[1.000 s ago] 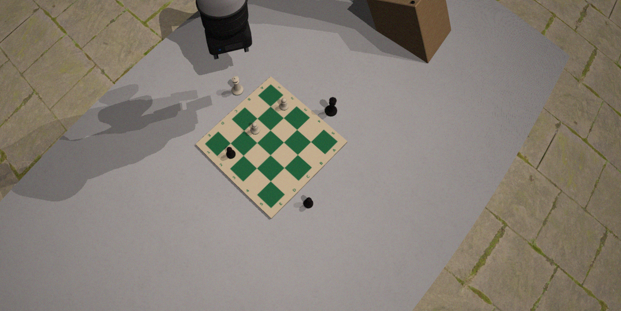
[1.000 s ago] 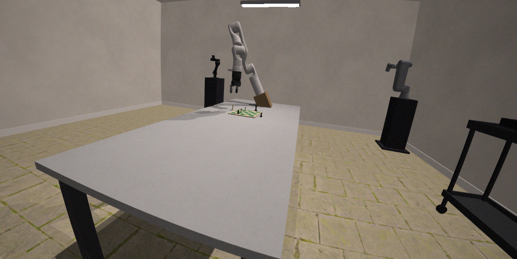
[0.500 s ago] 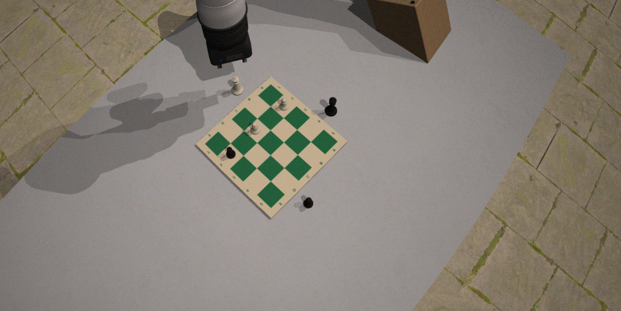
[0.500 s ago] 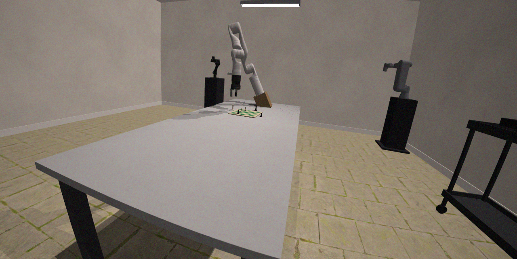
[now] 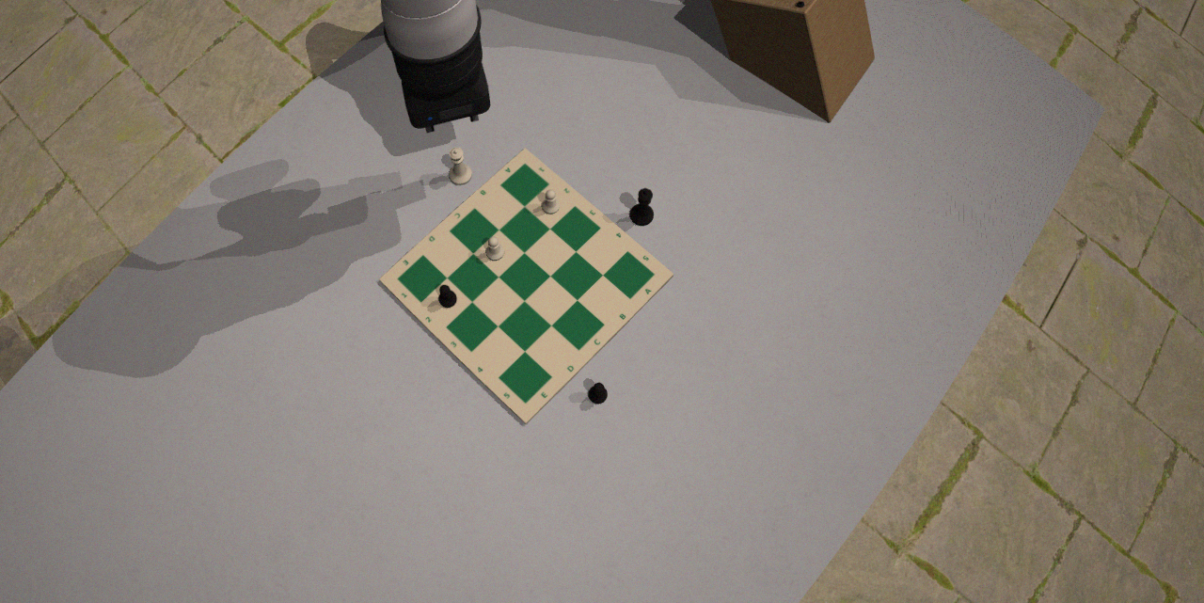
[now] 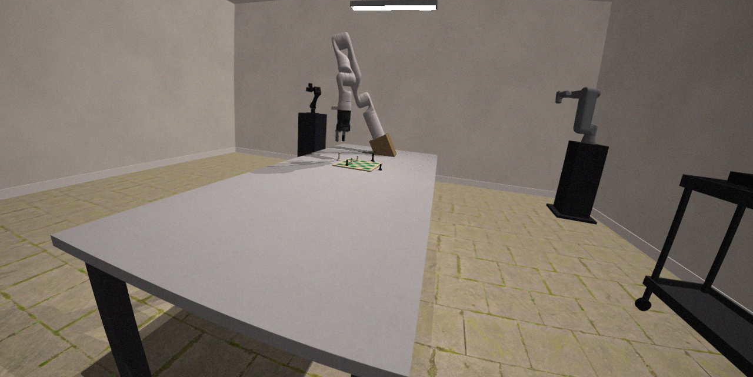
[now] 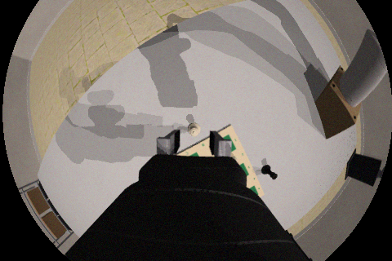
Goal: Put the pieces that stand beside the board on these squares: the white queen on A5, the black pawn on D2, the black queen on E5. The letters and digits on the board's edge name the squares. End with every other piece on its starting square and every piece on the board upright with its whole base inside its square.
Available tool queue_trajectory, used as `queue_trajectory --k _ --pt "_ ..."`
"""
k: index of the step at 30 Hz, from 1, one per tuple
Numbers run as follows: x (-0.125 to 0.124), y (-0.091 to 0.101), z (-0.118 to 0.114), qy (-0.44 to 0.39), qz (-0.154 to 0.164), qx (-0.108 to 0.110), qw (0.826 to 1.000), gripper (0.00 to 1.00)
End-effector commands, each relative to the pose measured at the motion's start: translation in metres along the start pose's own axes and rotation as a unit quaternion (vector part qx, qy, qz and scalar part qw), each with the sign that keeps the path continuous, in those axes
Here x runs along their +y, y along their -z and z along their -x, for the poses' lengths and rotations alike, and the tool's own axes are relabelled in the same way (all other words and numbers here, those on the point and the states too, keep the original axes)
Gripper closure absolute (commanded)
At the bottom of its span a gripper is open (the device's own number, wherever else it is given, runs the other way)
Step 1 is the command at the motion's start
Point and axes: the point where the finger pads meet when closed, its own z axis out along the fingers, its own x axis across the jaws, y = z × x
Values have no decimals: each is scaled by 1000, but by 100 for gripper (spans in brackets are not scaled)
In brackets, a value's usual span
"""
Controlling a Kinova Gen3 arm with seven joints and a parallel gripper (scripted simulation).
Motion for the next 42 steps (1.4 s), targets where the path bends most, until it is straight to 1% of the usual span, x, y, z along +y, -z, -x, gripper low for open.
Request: queue_trajectory --k 1,27,38,42 --pt "0 1 0 0 1 -1 1000 21" --pt "0 0 0 0 0 -1 1000 21" --pt "1 -7 1 0 0 -2 1000 21" --pt "1 -12 1 0 0 -2 1000 21"
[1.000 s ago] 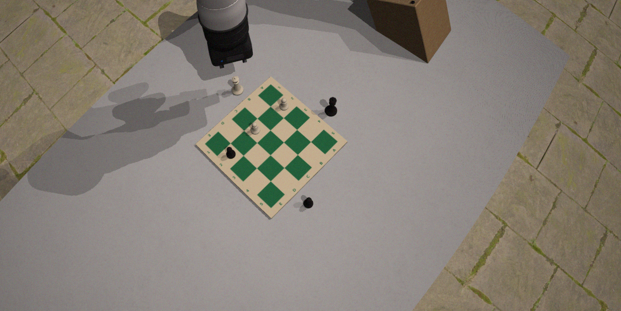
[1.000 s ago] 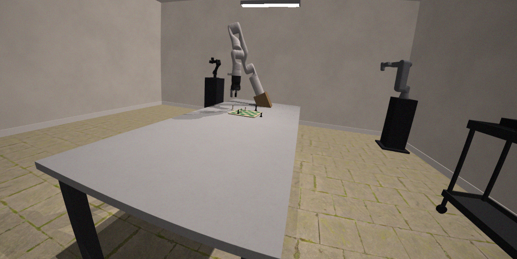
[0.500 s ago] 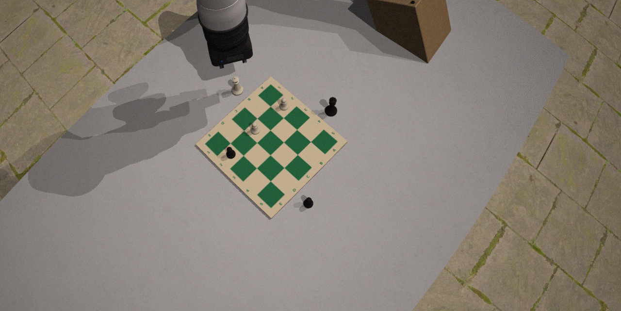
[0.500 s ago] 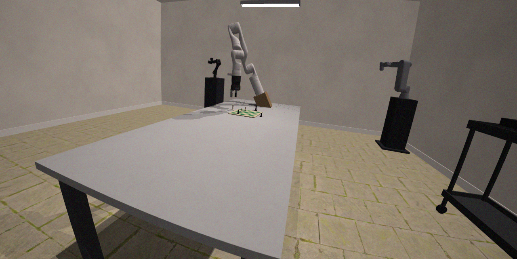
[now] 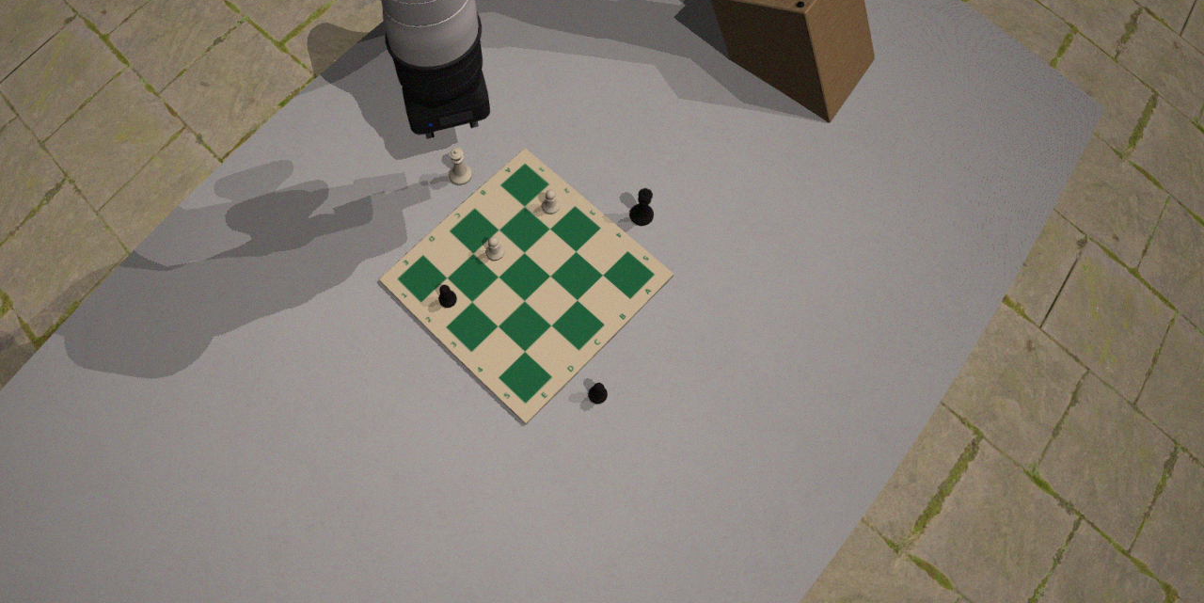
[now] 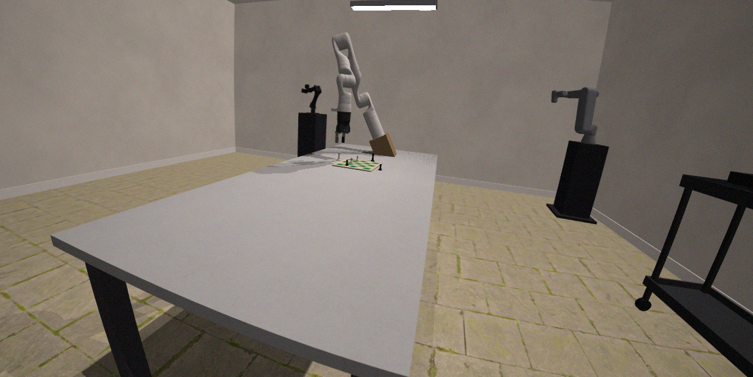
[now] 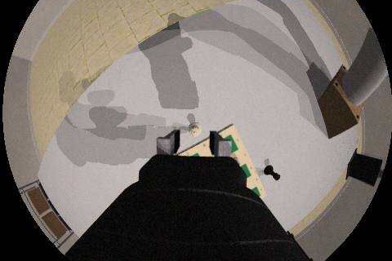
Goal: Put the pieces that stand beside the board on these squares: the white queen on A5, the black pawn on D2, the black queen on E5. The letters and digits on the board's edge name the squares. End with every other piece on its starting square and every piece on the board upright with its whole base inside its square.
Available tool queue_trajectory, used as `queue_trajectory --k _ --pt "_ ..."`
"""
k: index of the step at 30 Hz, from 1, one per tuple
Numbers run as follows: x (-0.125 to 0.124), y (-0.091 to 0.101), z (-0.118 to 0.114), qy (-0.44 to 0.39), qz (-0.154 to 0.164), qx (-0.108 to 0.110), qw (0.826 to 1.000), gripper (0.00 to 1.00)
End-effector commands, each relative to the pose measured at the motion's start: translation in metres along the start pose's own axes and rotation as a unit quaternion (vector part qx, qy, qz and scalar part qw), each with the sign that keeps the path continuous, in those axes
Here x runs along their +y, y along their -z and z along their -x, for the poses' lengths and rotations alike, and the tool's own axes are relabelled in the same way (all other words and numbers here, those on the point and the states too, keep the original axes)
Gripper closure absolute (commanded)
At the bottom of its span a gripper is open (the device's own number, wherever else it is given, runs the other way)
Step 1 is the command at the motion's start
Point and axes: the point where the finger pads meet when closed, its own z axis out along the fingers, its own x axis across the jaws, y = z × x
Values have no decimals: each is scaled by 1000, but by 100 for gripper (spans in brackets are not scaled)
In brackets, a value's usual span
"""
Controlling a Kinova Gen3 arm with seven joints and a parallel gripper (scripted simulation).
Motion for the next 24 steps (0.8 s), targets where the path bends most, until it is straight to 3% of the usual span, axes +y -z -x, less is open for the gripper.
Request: queue_trajectory --k 1,24 --pt "-1 -4 -1 0 -1 1 1000 21" --pt "0 -36 0 0 -1 1 1000 21"
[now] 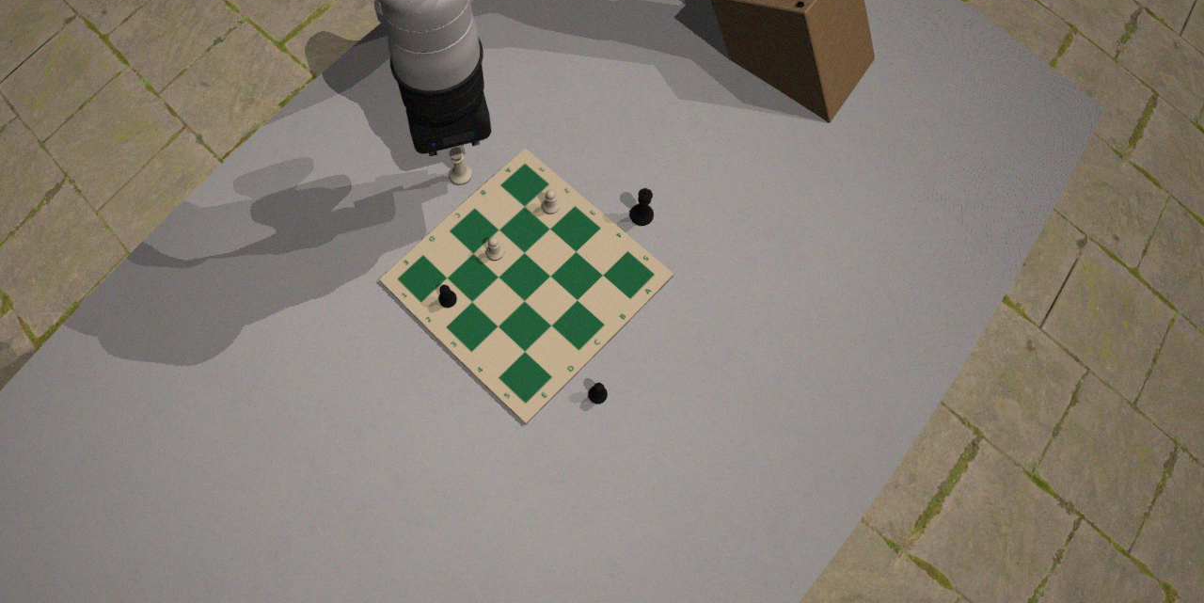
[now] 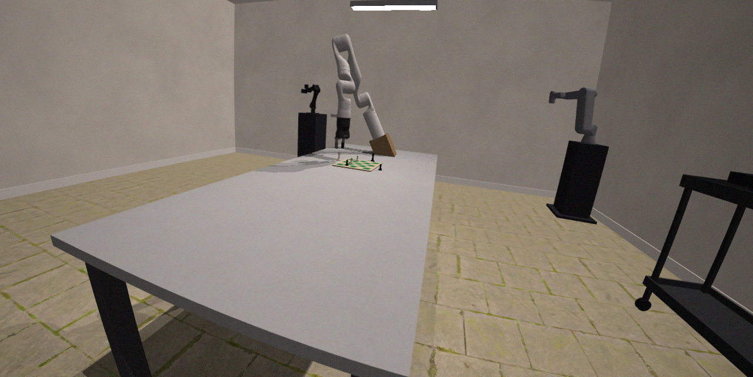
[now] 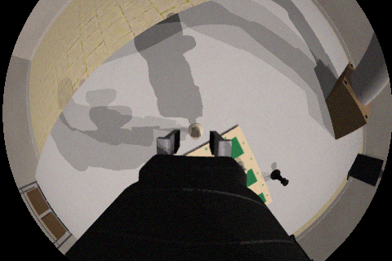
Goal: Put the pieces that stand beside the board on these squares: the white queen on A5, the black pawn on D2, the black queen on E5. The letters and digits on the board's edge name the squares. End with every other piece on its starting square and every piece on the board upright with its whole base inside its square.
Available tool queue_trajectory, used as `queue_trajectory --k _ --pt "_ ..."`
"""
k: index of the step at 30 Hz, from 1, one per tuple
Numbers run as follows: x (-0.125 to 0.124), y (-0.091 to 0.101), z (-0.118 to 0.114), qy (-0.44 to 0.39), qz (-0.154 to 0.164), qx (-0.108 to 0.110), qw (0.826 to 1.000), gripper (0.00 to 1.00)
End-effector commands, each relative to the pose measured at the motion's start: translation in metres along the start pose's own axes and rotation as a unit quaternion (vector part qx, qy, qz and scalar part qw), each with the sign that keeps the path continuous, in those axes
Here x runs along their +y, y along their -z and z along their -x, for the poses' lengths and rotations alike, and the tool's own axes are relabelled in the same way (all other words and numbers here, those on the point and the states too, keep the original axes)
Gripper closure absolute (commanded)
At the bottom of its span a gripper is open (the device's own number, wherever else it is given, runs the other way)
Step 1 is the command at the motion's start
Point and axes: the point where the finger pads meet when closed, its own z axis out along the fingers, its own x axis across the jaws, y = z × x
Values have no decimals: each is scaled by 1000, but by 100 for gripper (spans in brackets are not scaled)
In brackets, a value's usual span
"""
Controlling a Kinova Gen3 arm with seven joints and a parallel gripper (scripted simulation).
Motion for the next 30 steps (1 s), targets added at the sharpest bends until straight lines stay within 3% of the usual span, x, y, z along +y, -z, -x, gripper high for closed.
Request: queue_trajectory --k 1,30 --pt "-1 -5 -1 1 -2 2 1000 21" --pt "-1 -11 -1 1 -2 2 1000 21"
